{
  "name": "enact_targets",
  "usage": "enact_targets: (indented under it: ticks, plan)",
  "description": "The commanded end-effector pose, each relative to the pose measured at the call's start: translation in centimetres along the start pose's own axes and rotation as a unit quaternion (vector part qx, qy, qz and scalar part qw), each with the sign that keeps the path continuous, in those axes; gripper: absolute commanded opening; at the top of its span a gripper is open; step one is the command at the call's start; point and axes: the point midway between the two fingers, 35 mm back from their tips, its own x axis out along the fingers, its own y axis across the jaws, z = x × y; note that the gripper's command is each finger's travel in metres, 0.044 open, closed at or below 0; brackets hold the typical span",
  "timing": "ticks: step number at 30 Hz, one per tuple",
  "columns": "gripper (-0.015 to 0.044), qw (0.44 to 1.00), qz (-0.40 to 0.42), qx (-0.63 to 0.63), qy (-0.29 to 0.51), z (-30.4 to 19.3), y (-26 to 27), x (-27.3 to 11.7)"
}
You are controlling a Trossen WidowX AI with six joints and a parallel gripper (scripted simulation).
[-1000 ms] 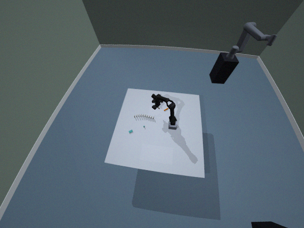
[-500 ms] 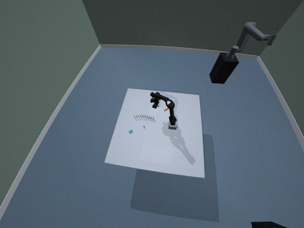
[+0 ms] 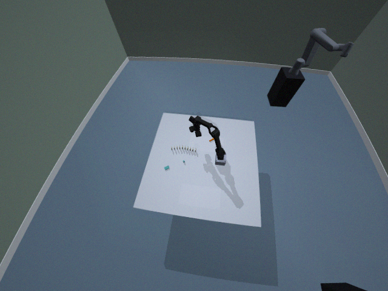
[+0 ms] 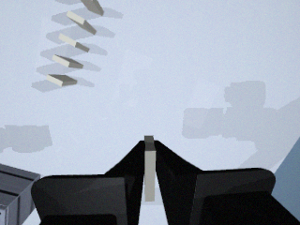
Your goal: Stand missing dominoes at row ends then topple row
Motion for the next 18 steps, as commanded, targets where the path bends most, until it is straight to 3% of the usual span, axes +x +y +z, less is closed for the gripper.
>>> enact_targets:
  ticks: [1,6,18]
  plan:
    - [0.0021,1.0,0.0,-0.025,0.0,0.2,-0.3,0.0]
    - [0.0021,1.0,0.006,-0.026,-0.008,0.3,-0.2,0.3]
    - [0.0021,0.983,0.079,-0.033,-0.16,0.8,0.2,3.6]
